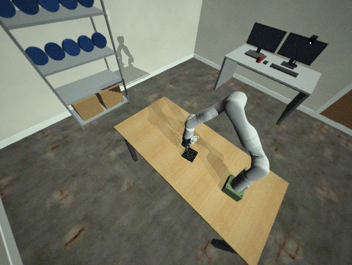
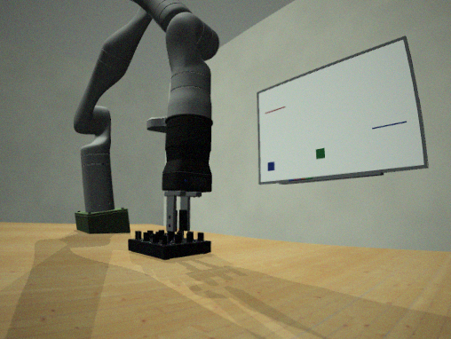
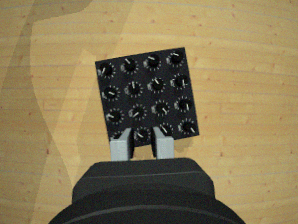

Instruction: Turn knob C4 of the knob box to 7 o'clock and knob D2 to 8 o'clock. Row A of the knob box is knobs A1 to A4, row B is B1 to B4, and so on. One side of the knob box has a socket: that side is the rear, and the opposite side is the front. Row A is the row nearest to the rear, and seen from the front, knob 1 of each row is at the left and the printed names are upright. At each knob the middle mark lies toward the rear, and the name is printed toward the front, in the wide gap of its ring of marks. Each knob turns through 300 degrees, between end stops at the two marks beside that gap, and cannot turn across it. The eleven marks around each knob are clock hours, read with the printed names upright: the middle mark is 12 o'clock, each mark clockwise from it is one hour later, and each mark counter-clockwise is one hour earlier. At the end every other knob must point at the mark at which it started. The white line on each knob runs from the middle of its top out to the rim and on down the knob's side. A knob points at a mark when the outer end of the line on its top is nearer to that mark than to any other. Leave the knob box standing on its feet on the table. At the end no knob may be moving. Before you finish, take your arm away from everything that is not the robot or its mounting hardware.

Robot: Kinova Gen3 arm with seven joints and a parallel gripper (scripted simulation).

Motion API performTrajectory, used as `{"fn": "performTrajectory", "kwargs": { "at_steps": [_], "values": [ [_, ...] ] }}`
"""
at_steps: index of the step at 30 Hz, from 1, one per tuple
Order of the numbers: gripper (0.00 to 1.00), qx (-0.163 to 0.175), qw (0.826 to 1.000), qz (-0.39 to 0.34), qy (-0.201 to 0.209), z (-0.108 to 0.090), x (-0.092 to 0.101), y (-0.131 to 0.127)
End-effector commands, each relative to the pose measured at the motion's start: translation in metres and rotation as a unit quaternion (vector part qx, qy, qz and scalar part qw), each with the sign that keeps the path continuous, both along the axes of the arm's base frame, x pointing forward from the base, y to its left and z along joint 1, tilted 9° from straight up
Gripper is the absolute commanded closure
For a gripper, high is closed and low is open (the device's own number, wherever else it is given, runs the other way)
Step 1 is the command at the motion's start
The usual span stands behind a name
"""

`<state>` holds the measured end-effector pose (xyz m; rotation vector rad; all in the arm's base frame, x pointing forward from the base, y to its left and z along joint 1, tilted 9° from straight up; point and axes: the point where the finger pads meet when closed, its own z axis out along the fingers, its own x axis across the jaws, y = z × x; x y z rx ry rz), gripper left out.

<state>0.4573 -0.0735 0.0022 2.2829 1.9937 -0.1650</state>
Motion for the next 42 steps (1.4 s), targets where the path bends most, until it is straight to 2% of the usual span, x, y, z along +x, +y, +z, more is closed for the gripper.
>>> {"fn": "performTrajectory", "kwargs": {
  "at_steps": [1,18,42],
  "values": [
    [0.54,0.000,1.000,0.000,-0.001,0.001,0.001,0.000],
    [0.54,0.000,1.000,0.000,-0.001,0.000,0.001,0.000],
    [0.54,0.000,1.000,0.000,-0.001,-0.013,0.001,-0.002]
  ]
}}
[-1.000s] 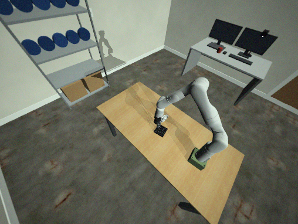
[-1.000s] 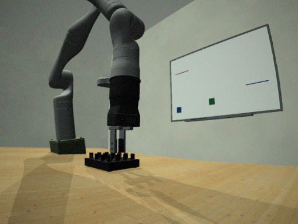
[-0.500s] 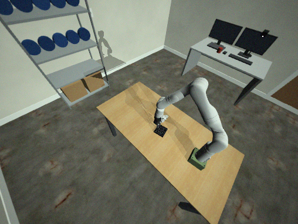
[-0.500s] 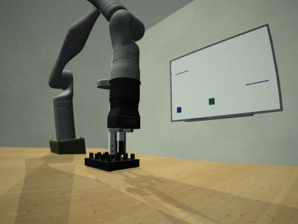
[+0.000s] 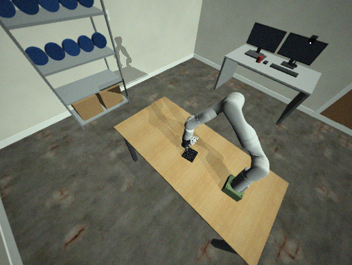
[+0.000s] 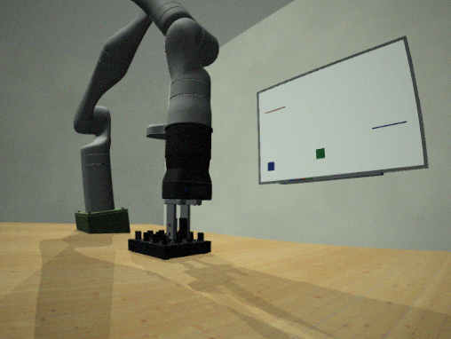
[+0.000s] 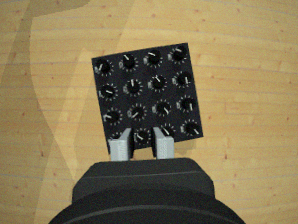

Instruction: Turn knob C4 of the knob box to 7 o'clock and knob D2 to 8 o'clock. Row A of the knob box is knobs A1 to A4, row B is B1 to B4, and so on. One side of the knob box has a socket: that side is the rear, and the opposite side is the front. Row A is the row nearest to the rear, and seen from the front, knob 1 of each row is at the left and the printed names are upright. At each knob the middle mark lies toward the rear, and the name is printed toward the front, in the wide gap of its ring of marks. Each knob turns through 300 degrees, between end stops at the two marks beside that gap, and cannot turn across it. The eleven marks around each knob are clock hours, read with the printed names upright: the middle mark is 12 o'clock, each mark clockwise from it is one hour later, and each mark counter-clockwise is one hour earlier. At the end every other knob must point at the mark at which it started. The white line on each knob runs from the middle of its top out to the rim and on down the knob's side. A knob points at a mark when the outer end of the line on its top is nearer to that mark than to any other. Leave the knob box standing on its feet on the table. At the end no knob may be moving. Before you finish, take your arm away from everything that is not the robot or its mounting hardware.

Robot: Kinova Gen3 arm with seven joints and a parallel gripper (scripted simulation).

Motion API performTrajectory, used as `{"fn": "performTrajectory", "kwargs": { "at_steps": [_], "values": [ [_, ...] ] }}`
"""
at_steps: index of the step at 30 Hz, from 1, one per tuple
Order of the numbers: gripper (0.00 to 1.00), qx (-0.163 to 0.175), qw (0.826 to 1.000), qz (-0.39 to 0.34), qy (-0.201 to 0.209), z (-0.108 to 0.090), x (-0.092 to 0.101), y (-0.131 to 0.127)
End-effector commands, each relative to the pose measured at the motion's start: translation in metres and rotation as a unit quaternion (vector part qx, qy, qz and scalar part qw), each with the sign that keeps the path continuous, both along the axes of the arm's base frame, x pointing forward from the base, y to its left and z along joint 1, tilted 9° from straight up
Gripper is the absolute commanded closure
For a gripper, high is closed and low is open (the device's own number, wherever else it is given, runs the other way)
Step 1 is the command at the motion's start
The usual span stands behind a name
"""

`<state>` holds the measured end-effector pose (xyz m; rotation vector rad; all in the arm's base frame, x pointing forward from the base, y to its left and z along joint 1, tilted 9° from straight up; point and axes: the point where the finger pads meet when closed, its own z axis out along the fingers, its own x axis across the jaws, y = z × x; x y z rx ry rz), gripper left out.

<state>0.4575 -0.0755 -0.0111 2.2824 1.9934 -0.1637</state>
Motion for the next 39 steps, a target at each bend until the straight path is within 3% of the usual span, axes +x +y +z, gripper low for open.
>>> {"fn": "performTrajectory", "kwargs": {
  "at_steps": [1,35,36,39],
  "values": [
    [0.54,0.000,1.000,0.000,-0.001,0.0003,0.0004,0.0000],
    [0.54,0.000,1.000,0.000,-0.001,0.0003,0.0004,0.0000],
    [0.70,0.000,1.000,0.000,-0.001,0.0003,0.0004,0.0000],
    [0.70,0.000,1.000,0.000,-0.001,0.0003,0.0004,0.0000]
  ]
}}
